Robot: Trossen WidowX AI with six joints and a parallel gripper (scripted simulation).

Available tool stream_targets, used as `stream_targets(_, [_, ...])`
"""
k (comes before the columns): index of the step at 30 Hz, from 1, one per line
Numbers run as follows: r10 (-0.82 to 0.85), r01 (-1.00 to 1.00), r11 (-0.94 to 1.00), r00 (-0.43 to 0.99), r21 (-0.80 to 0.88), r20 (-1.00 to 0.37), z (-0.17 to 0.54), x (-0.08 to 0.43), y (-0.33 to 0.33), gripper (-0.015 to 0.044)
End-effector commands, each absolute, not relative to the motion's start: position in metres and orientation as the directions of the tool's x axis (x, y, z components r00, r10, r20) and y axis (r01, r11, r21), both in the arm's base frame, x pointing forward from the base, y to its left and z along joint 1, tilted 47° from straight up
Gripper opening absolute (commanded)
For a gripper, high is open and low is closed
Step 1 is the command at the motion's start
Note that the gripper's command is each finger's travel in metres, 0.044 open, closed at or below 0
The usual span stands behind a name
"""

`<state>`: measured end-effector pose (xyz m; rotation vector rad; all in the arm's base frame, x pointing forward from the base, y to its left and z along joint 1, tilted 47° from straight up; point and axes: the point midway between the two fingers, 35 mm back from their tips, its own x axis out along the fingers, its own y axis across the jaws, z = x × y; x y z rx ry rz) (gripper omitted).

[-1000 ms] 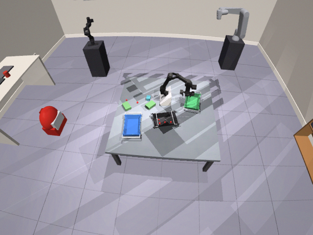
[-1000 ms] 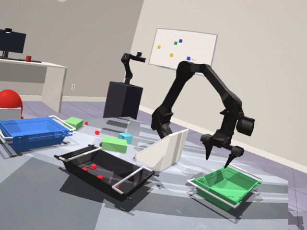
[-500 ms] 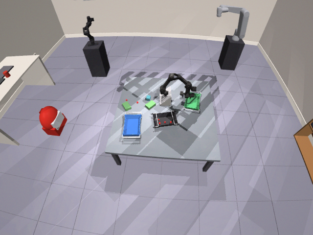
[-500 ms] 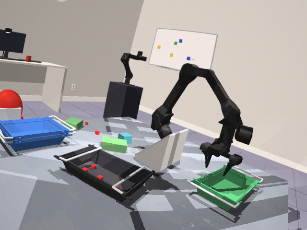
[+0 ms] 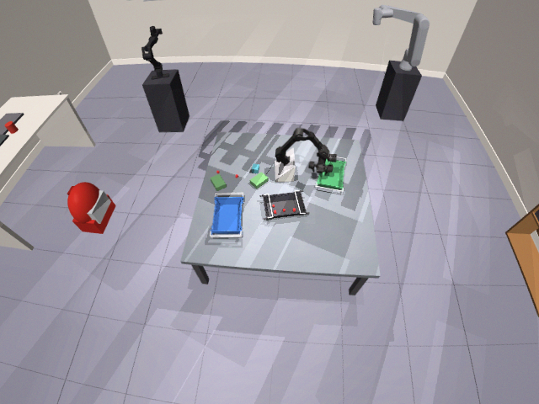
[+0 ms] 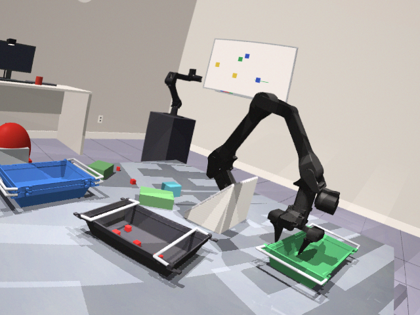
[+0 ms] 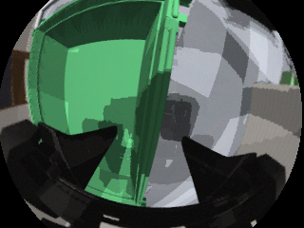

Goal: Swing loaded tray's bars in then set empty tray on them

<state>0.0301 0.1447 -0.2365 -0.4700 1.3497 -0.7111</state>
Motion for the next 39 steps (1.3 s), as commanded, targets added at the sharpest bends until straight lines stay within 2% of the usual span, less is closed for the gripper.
stream_targets(1, [-0.702,0.186,0.707,0.068,-0.683,-0.709,-0.2374,0.0309,0.1425,0.0411])
stream_targets(13, [-0.702,0.186,0.707,0.068,-0.683,-0.709,-0.2374,0.0309,0.1425,0.0235])
stream_targets(39, [-0.702,0.186,0.707,0.068,-0.683,-0.709,-0.2374,0.0309,0.1425,0.0061])
